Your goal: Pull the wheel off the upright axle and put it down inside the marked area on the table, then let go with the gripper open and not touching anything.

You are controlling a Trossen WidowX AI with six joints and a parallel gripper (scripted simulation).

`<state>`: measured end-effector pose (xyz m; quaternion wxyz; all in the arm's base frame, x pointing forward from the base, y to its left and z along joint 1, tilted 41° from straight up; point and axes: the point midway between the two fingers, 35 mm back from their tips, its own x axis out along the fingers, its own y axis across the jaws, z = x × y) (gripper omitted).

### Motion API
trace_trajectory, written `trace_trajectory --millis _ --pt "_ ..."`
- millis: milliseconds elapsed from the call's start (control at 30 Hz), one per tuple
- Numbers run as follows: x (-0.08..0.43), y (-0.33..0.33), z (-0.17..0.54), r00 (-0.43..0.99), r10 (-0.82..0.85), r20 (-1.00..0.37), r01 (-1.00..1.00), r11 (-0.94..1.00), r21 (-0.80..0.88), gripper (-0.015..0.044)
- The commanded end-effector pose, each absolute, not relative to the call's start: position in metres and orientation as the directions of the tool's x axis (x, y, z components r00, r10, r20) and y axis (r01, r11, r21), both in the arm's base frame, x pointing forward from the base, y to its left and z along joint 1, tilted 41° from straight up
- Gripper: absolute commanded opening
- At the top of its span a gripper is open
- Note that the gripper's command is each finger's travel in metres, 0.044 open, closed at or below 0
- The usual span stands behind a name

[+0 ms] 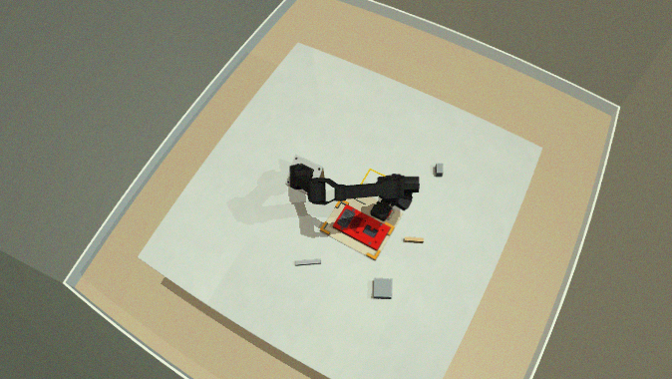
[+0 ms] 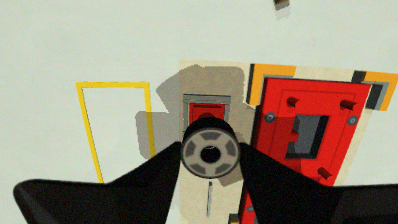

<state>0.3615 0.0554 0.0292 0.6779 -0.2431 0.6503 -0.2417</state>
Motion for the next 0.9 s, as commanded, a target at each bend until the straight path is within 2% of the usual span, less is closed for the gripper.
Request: trace_trajectory --millis 0,533,867 --pt "0.361 0.058 0.031 0.039 -0.64 -0.767 0.016 0.768 -0.64 0.0" --pt "0.359 0.079 0.06 0.039 -0.639 -0.768 0.015 0.769 -0.639 0.0" --pt "0.334 0.124 0.018 0.038 -0.633 -0.773 0.01 0.774 -0.633 0.0"
